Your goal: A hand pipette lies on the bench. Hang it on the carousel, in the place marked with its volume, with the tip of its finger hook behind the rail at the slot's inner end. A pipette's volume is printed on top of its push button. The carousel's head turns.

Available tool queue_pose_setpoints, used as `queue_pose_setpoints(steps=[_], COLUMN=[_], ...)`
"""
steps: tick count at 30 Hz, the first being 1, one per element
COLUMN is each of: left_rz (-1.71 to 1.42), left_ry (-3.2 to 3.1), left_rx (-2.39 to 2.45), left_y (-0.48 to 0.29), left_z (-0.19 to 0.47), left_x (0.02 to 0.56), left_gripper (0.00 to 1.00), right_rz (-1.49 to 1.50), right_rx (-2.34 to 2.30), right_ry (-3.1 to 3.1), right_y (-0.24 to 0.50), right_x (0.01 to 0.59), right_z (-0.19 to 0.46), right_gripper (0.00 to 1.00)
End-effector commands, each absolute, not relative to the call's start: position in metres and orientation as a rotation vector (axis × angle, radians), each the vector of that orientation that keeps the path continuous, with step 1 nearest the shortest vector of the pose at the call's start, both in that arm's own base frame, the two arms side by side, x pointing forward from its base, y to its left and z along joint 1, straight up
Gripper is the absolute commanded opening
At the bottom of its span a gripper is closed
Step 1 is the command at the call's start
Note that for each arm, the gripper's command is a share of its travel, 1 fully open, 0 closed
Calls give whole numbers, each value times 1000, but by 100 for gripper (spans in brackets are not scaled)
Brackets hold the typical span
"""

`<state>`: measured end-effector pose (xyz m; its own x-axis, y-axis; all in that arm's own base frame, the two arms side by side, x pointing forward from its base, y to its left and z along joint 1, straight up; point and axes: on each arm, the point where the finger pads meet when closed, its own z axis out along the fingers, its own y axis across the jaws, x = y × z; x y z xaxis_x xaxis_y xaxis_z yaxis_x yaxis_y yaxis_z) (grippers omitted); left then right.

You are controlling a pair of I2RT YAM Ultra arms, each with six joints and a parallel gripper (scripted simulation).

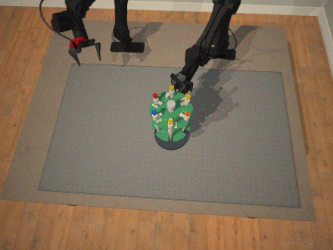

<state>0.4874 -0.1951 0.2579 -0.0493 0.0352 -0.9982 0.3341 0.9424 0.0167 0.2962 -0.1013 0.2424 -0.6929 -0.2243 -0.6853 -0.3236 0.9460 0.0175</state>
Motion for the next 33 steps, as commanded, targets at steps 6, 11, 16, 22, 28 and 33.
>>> queue_pose_setpoints(steps=[6, 11, 16, 22, 28, 33], left_rz=[-258, -258, -220, -129, -125, -125], left_ry=[1513, 1513, 1519, 1538, 1506, 1506], left_rx=[272, 272, 200, 115, 87, 87], left_y=[-194, -194, -199, -201, -188, -188], left_z=[301, 301, 297, 282, 300, 300], left_x=[486, 486, 485, 489, 488, 488], left_gripper=[12, 12, 12, 12, 12, 12], right_rz=[156, 156, 156, 156, 156, 156], right_rx=[-402, -402, -402, -402, -402, -402], right_ry=[2321, 2321, 2321, 2321, 2321, 2321], right_y=[-103, -103, -103, -103, -103, -103], right_x=[300, 300, 300, 300, 300, 300], right_z=[253, 253, 253, 253, 253, 253], right_gripper=[100, 100, 100, 100, 100, 100])
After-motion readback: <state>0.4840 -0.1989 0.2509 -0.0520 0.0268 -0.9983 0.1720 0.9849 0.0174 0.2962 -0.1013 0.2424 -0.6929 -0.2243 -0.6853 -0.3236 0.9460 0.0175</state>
